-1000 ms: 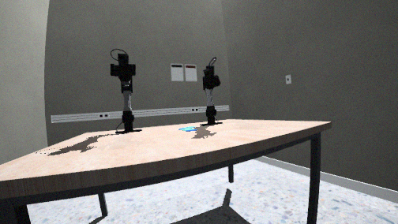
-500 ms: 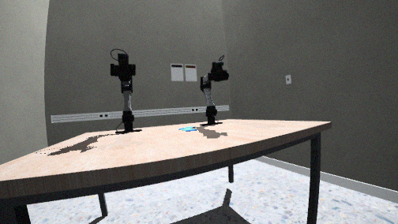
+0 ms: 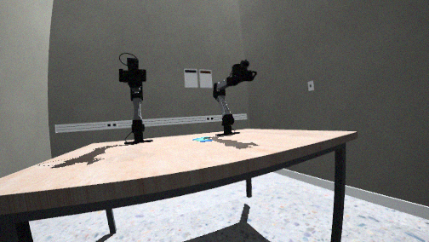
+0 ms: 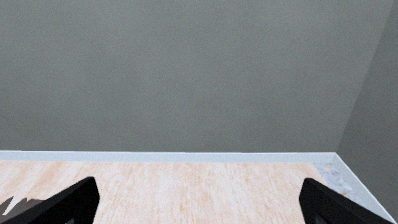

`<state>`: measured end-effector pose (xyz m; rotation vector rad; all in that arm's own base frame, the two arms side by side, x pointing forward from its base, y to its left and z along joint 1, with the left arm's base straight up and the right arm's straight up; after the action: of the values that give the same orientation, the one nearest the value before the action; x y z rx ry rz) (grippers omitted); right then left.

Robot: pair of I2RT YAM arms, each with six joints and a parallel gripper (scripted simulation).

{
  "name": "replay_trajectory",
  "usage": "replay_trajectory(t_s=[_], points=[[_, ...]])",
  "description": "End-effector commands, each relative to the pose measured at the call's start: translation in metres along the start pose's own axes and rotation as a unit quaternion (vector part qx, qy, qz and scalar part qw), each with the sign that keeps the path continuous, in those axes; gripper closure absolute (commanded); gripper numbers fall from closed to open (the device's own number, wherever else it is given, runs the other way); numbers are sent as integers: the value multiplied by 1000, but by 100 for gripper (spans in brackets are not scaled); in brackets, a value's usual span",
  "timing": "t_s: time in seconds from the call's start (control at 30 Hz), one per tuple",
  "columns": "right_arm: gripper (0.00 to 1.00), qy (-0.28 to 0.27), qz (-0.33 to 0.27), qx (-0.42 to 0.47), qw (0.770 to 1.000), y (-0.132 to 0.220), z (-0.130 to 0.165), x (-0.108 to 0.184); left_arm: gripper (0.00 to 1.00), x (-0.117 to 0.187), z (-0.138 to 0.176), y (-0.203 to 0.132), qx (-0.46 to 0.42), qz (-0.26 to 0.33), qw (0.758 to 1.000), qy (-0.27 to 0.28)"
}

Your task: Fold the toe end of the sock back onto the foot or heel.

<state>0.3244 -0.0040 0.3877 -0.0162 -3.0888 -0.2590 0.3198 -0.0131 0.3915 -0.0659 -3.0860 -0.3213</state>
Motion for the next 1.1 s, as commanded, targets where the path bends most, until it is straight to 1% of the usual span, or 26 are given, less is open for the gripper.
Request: replay_trajectory(t_s=[0.0,0.1,0.13,0.17,0.2,0.23,0.4,0.6,0.67,0.7,0.77,0.8,1.07], points=[[0,-16,-3,1,1000,2,-11,3,62,2,-35,18,32,-20,997,-60],[0,-16,-3,1,1000,2,-11,3,62,2,-35,21,32,-23,997,-60],[0,-16,-3,1,1000,2,-11,3,62,6,-37,18,25,-20,997,-63],[0,-16,-3,1,1000,2,-11,3,62,2,-32,15,26,-14,998,-54],[0,-16,-3,1,1000,2,-11,3,62,4,-34,13,11,-13,998,-56],[0,-16,-3,1,1000,2,-11,3,67,-1,-26,12,5,-12,999,-33],[0,-16,-3,1,1000,2,-11,3,67,-13,-12,-6,-25,26,999,15],[0,-16,-3,1,1000,2,-11,3,67,-30,2,-34,-65,77,992,69],[0,-16,-3,1,1000,2,-11,3,67,-30,2,-34,-65,77,992,69],[0,-16,-3,1,1000,2,-11,3,67,-31,3,-33,-67,66,993,77],[0,-16,-3,1,1000,2,-11,3,67,-37,10,-44,-81,87,988,98],[0,-16,-3,1,1000,2,-11,3,67,-39,12,-54,-87,111,985,102],[0,-16,-3,1,1000,2,-11,3,67,-52,36,-97,-144,189,957,168]])
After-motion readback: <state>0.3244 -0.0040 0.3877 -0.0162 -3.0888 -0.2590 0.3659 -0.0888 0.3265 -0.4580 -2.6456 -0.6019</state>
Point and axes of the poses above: on each arm, the point where the finger pads meet when closed, its own x axis back along the fingers, its own y axis across the jaws, z = x × y, the point moved 6 cm from there along x, back along the fingers, and after that the axes turned 10 degrees about -x, right-handed, at the moved point
